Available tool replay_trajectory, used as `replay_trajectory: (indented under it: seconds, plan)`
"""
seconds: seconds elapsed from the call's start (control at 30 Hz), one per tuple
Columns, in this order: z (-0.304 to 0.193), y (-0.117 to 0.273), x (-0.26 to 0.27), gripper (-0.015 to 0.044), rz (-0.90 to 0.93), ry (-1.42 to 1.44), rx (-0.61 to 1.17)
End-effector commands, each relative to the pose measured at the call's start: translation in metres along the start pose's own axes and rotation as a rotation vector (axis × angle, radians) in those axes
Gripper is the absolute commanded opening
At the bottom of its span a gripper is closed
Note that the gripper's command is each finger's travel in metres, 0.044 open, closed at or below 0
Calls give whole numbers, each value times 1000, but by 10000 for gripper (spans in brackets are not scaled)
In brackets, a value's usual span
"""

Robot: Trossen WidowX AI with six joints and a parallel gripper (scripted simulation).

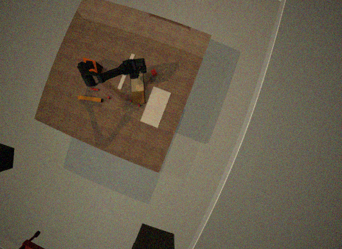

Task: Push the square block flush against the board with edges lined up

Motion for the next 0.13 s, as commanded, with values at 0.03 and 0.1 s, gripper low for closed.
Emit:
replay_trajectory:
  seconds: [0.03,0.1]
  plan:
    - [0,0,1,0,0,2,-4]
    - [-3,0,2,0,0,2,-4]
Point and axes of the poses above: the point midway between the two fingers, 35 mm back from their tips, its own y axis back along the fingers, its own x axis across the jaws, z = x × y, the point moved 10 cm from there along y, back along the fingers, and after that the axes turned 9 degrees about y, right-handed, at the moved point
